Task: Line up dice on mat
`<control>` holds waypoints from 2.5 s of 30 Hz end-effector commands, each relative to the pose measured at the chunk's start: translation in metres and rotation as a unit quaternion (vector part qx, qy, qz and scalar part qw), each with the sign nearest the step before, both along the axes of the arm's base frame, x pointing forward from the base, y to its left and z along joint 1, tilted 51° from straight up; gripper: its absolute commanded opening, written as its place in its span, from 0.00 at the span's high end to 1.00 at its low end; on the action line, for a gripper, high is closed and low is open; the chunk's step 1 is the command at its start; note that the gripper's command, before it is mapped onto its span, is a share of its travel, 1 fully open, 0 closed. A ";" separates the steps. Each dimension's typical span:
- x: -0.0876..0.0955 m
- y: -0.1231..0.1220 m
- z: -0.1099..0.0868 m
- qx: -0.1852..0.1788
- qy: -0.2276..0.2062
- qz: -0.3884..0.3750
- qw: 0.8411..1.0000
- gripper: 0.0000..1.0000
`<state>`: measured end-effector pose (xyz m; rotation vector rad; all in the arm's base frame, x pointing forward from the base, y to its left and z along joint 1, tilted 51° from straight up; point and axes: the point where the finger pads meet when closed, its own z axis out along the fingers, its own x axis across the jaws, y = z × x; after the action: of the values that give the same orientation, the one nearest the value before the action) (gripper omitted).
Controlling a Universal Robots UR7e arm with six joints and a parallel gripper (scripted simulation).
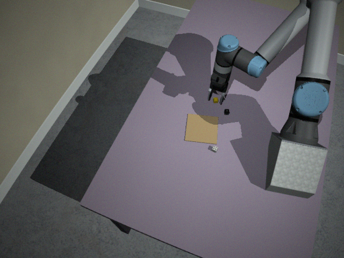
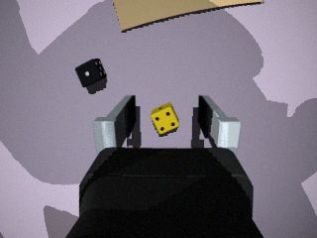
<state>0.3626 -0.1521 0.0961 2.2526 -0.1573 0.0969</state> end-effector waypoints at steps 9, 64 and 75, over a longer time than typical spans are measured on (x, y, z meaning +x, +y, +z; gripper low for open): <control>-0.045 0.025 -0.031 0.000 0.000 0.000 1.000 0.00; -0.054 0.031 -0.039 0.000 0.000 0.000 1.000 0.00; -0.052 0.045 -0.056 0.000 0.000 0.000 1.000 0.00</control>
<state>0.3095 -0.1132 0.0472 2.2528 -0.1569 0.0961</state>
